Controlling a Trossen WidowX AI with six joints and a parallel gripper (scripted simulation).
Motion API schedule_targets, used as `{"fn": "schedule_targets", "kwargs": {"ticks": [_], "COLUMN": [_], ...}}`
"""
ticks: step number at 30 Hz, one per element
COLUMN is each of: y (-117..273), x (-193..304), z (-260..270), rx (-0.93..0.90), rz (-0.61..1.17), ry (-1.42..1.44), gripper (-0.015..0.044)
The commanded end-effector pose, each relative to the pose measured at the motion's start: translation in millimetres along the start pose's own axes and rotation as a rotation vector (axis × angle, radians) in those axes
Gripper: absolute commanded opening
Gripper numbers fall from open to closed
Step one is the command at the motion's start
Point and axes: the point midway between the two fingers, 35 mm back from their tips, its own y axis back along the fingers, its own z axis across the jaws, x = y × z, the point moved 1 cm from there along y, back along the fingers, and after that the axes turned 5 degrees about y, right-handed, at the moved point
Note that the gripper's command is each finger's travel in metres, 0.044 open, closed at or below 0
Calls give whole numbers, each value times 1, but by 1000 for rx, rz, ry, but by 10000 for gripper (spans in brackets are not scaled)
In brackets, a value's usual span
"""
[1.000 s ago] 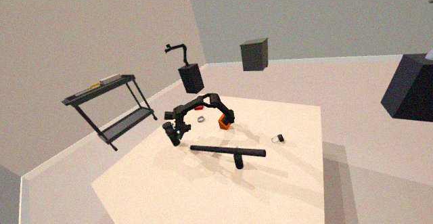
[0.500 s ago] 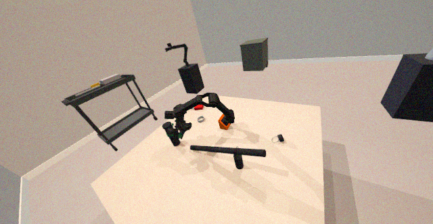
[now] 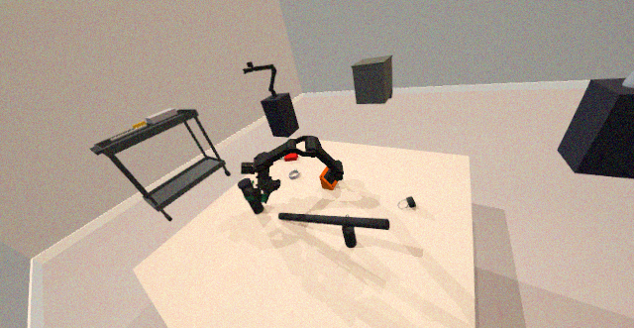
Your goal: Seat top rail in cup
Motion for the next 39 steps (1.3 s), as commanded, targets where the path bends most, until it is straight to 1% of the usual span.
{"fn": "schedule_targets", "kwargs": {"ticks": [1,10,20,27,32,36,37,39], "y": [-1,0,0,16,32,34,33,40], "x": [0,0,-1,-17,-35,-38,-34,-41], "z": [0,0,0,-12,-22,-23,-23,-28], "rx": [0,0,0,0,0,0,1,0], "rz": [3,1,1,-3,-6,-7,1,7], "ry": [-8,-1,-1,2,4,5,-8,-128], "gripper": [0,0,263,440,440,440,440,440]}}
